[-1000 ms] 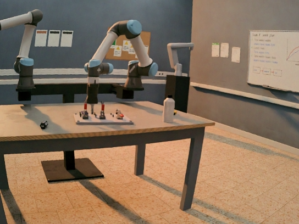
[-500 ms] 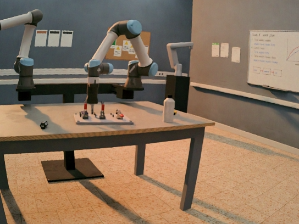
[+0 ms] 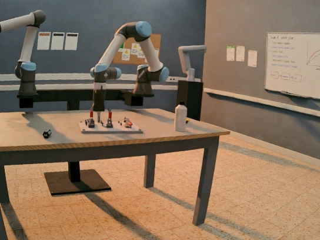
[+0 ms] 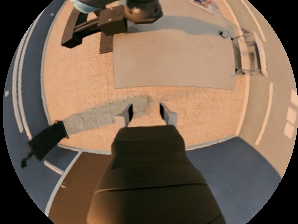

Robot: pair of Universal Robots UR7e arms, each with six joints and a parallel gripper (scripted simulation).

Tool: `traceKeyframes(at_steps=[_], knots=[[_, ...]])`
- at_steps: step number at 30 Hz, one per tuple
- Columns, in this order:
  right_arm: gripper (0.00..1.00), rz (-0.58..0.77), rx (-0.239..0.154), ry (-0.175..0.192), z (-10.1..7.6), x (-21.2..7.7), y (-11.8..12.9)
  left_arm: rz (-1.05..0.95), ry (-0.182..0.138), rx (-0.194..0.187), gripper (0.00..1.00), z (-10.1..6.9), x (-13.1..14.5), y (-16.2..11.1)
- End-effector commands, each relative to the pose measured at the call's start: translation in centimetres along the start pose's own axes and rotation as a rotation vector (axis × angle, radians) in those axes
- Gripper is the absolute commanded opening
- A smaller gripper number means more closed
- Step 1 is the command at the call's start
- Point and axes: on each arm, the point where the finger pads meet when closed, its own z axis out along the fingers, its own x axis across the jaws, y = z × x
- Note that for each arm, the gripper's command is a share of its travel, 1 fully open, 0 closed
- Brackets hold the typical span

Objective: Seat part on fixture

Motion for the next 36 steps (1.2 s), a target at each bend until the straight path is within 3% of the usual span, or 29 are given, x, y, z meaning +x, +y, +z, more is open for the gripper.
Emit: traceKeyframes(at_steps=[1, 36], knots=[[1.0, 0.001, 0.001, 0.001, 0.03, -0.08, -0.13, -0.002, -0.002, -0.002, 0.0, 0.26, -0.27, -0.01], [1.0, 0.001, 0.001, 0.001, 0.03, -0.08, -0.13, -0.002, -0.002, -0.002, 0.0, 0.63, -0.28, -0.01]])
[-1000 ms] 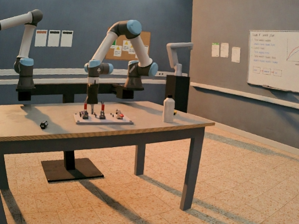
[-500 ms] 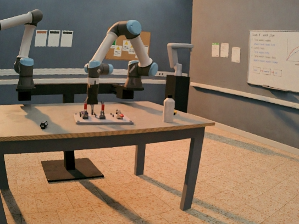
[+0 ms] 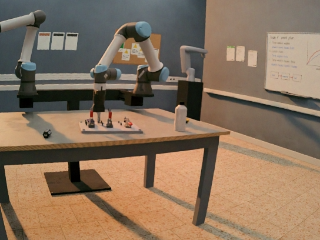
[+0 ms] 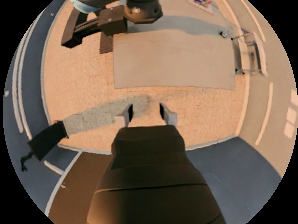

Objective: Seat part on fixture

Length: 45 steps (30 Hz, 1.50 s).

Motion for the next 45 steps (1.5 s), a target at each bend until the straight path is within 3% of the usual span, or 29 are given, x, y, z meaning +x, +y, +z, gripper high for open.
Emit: traceKeyframes(at_steps=[1, 45], knots=[[1.0, 0.001, 0.001, 0.001, 0.03, -0.08, -0.13, -0.002, -0.002, -0.002, 0.0, 0.15, -0.26, -0.02], [1.0, 0.001, 0.001, 0.001, 0.03, -0.08, -0.13, 0.002, 0.002, 0.0, 0.0, -0.02, 0.62, 0.06]])
